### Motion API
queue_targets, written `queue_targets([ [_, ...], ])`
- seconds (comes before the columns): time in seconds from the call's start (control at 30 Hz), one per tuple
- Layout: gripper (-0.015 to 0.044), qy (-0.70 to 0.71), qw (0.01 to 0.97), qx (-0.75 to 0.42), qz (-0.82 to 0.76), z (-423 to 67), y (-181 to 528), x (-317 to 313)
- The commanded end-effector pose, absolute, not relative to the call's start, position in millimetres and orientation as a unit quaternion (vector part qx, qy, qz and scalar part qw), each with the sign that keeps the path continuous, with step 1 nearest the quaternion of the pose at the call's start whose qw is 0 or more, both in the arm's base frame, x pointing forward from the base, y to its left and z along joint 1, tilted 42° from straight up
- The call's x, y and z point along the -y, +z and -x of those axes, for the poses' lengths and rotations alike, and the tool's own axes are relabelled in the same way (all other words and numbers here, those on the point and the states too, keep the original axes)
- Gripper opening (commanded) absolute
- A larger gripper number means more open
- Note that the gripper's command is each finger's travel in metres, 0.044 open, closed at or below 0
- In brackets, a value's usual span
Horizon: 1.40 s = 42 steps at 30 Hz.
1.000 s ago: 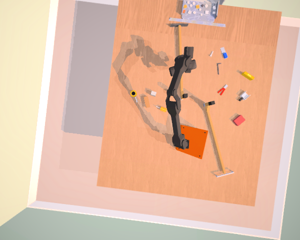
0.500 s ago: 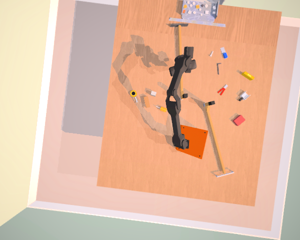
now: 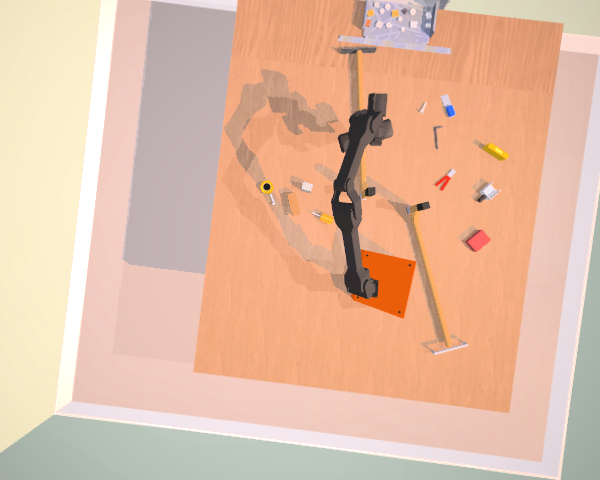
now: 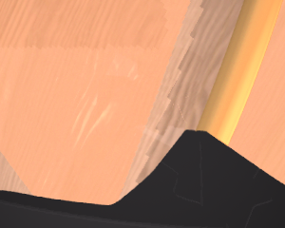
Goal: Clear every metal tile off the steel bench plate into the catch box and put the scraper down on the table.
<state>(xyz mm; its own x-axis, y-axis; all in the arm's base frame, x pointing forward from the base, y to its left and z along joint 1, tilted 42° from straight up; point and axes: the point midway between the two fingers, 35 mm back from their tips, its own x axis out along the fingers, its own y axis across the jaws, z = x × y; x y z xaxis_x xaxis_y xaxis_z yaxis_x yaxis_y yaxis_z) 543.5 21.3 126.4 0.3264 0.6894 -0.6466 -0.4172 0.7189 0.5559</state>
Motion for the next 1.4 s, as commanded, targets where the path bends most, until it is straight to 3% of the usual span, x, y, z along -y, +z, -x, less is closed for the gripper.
queue_targets([
  [0.0,0.0,0.345,0.801,-0.466,-0.146,-543,126,-21],
  [0.23,0.0,0.345,0.801,-0.466,-0.146,-543,126,-21],
  [0.8,0.044,0.288,0.839,-0.417,-0.199,-529,169,44],
  [1.37,0.044,0.228,0.871,-0.357,-0.25,-497,211,108],
])
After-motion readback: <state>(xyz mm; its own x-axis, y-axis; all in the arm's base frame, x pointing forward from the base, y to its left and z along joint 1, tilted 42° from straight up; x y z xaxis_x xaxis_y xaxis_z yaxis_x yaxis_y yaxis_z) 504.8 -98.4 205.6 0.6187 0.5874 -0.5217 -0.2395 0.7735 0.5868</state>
